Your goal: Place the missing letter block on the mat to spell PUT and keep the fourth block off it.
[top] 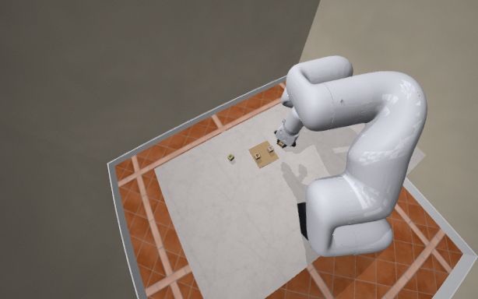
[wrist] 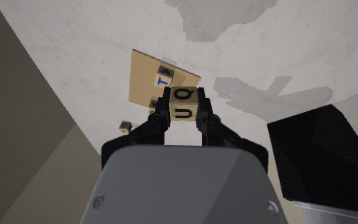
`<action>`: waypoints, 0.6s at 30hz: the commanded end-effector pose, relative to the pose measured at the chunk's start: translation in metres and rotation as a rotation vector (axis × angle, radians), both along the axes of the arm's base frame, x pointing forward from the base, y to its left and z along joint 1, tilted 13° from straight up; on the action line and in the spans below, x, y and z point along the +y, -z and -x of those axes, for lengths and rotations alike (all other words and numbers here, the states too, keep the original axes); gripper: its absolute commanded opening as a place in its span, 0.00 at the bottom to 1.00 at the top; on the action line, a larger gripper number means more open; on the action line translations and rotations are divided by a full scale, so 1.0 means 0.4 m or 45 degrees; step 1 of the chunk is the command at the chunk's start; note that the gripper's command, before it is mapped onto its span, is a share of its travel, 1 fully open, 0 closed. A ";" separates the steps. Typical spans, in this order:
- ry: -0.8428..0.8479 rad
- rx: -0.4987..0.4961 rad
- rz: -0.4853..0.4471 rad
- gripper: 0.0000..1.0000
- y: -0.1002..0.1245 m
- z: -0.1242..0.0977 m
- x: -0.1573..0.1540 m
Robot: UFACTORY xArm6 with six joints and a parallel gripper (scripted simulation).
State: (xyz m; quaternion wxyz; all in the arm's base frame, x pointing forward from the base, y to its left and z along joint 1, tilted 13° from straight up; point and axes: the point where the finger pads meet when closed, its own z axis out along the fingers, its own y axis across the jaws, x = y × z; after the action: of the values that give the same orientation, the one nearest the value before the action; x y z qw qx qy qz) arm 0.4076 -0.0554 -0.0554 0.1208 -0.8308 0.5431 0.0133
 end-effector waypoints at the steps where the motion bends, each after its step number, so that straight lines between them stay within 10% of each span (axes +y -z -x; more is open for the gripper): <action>1: 0.095 0.044 0.019 0.27 -0.013 -0.019 0.036; 18: 0.454 0.118 -0.023 0.27 -0.057 -0.058 0.210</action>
State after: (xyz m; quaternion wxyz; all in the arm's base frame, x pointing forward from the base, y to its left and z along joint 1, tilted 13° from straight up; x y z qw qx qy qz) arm 0.4298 0.0284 -0.0337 0.1098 -0.7209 0.6834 0.0347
